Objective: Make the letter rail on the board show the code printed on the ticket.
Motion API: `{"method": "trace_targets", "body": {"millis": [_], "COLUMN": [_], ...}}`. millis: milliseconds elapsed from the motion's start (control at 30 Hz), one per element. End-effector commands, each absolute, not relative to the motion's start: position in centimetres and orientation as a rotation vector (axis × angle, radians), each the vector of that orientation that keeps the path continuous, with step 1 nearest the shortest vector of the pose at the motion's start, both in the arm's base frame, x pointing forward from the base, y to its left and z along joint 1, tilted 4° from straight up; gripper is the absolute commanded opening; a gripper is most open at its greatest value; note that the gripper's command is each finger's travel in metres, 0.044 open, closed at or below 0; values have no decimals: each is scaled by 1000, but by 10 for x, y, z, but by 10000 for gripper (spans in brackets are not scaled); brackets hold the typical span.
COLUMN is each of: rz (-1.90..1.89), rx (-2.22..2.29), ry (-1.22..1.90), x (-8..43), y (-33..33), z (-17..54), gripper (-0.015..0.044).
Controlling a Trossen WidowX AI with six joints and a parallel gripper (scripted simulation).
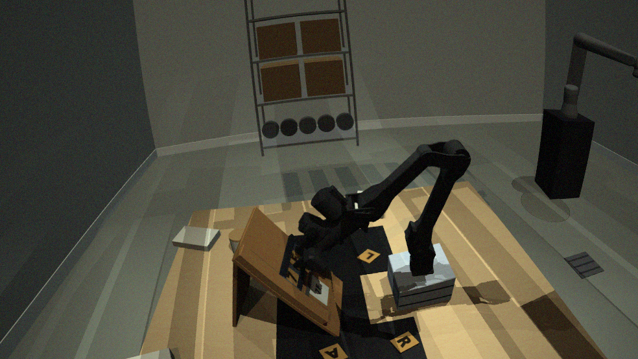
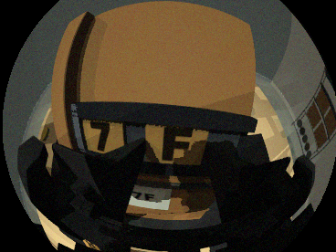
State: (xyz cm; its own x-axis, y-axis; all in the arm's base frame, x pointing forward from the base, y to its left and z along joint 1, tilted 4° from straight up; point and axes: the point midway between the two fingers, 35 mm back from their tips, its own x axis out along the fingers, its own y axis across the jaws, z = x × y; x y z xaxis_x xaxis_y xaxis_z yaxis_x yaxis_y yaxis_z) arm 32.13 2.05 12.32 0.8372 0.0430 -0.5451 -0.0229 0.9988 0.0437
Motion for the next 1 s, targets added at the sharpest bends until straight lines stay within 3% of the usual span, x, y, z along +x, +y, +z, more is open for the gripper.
{"method": "trace_targets", "body": {"millis": [0,800,967], "rz": [30,30,35], "rx": [38,40,37], "ry": [577,577,576], "x": [321,321,321], "y": [21,33,33], "z": [124,124,124], "gripper": [0,0,131]}}
